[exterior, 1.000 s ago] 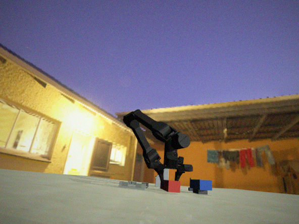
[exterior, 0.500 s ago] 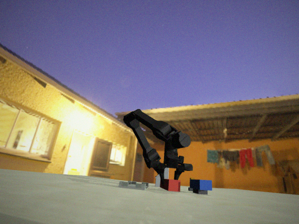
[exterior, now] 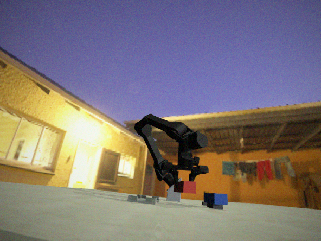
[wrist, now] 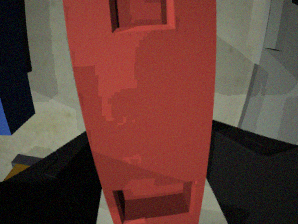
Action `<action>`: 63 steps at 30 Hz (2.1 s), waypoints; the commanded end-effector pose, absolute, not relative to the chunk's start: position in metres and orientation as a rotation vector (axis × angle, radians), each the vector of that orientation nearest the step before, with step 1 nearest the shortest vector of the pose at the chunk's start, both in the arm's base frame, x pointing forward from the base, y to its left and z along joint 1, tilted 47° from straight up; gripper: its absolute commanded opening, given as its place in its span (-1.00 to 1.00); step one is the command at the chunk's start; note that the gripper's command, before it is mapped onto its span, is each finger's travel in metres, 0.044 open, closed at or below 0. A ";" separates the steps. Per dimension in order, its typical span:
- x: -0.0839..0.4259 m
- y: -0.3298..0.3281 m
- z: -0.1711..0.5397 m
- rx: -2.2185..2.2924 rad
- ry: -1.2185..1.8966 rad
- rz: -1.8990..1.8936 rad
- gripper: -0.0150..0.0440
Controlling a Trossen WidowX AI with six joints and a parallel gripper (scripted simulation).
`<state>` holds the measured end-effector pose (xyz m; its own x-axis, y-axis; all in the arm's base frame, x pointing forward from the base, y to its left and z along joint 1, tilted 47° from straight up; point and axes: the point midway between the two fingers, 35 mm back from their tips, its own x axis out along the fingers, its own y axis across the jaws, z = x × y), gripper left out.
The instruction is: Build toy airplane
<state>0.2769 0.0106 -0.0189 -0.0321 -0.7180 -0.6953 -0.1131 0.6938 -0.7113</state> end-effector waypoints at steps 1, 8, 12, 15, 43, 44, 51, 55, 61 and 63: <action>0.280 0.023 -0.008 -0.689 1.541 -0.552 -0.49; 0.280 0.039 0.008 -0.689 1.542 -0.552 -0.49; 0.279 0.047 0.017 -0.691 1.542 -0.553 -0.49; 0.278 0.054 0.025 -0.692 1.543 -0.555 -0.49; 0.283 0.020 0.062 -0.648 1.528 -0.578 -0.49; 0.283 0.017 0.063 -0.646 1.527 -0.579 -0.49; 0.283 -0.004 0.071 -0.630 1.518 -0.593 -0.49; 0.282 -0.017 0.075 -0.622 1.513 -0.602 -0.49; 0.280 -0.035 0.082 -0.612 1.505 -0.619 -0.49; 0.279 -0.041 0.084 -0.609 1.502 -0.625 -0.49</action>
